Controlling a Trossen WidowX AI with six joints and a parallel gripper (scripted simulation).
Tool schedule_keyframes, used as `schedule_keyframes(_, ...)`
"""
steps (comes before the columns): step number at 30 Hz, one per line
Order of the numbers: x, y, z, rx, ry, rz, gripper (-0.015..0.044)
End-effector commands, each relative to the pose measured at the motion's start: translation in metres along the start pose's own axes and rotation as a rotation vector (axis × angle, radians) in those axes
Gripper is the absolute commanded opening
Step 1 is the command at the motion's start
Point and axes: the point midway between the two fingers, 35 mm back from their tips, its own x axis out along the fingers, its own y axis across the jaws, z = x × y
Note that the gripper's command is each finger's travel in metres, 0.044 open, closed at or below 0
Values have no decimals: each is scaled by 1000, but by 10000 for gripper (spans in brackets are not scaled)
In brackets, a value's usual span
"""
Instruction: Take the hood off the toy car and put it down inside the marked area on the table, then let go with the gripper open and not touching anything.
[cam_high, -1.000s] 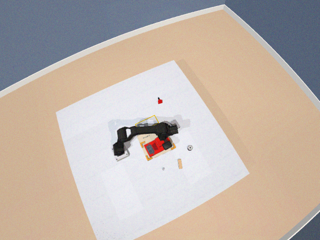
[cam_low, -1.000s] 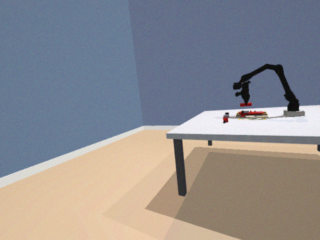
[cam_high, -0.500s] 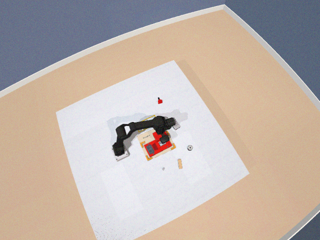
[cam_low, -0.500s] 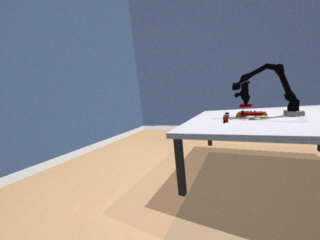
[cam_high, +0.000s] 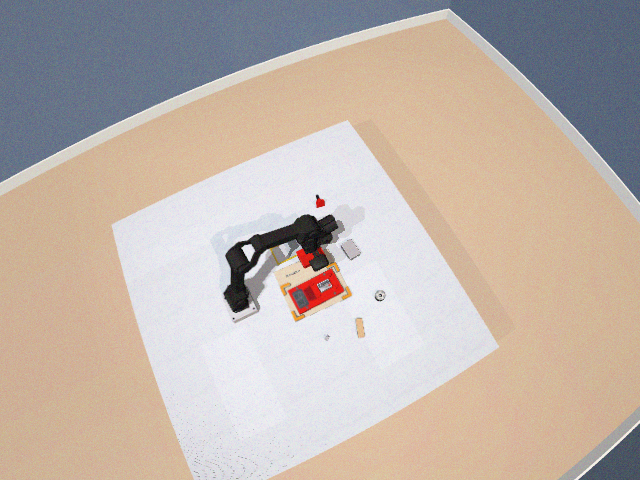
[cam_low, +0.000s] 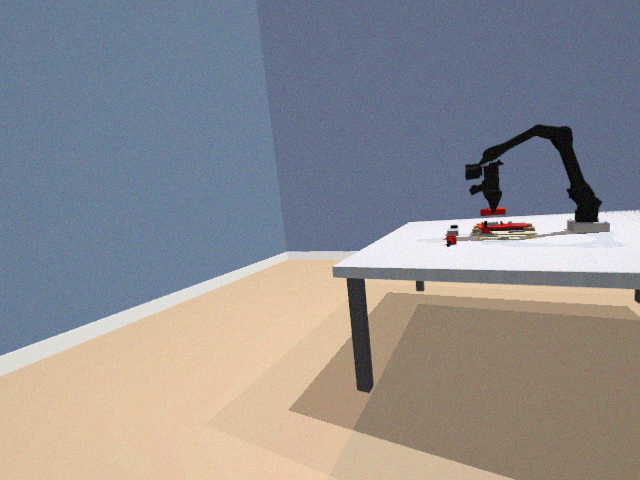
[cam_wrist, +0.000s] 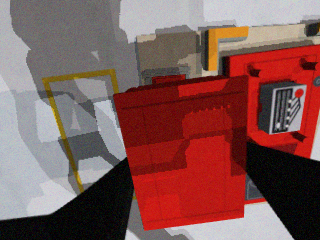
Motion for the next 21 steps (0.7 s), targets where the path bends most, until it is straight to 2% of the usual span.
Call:
schedule_keyframes(1, -5, 17, -3, 6, -12, 7, 0)
schedule_keyframes(21, -8, 102, -32, 10, -8, 17, 0)
